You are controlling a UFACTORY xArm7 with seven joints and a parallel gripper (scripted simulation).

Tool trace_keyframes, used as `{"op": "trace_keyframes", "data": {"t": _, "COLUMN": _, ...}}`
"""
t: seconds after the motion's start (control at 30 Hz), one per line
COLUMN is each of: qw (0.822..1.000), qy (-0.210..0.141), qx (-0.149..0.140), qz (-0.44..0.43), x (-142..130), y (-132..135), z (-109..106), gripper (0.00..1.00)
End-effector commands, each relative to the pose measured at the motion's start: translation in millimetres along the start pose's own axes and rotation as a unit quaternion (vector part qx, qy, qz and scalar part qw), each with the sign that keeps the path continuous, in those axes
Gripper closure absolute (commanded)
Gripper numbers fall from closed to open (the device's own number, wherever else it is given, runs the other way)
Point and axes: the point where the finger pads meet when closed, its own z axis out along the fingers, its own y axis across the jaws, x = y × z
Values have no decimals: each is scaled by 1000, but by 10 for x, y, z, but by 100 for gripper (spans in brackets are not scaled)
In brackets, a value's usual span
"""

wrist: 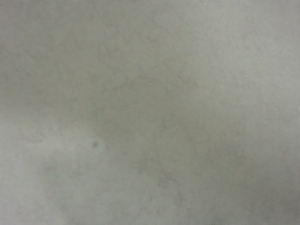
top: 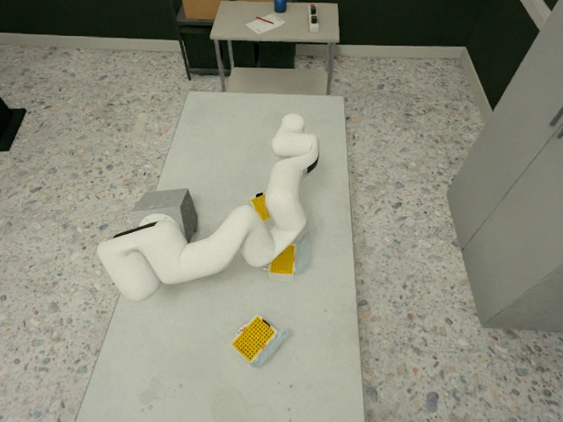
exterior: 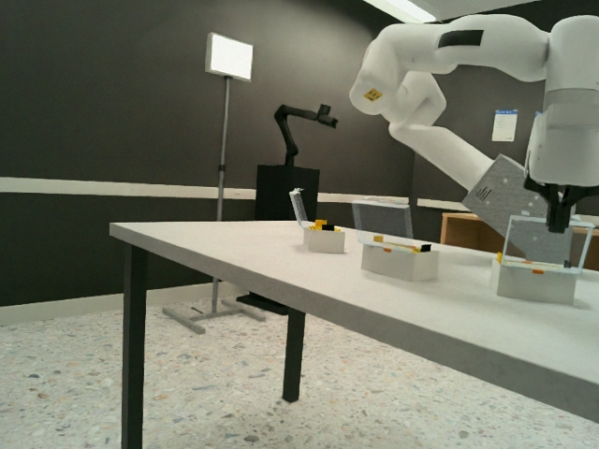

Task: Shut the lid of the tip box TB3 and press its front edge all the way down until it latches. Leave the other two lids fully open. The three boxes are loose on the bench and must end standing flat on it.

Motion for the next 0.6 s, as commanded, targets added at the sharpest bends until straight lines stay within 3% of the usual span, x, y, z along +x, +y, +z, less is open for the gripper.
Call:
{"op": "trace_keyframes", "data": {"t": 0.0, "qw": 1000, "qy": 3, "qx": 2, "qz": 0, "x": -61, "y": -8, "z": -40, "gripper": 100}}
{"op": "trace_keyframes", "data": {"t": 0.57, "qw": 1000, "qy": 3, "qx": 2, "qz": 0, "x": -260, "y": -9, "z": -66, "gripper": 100}}
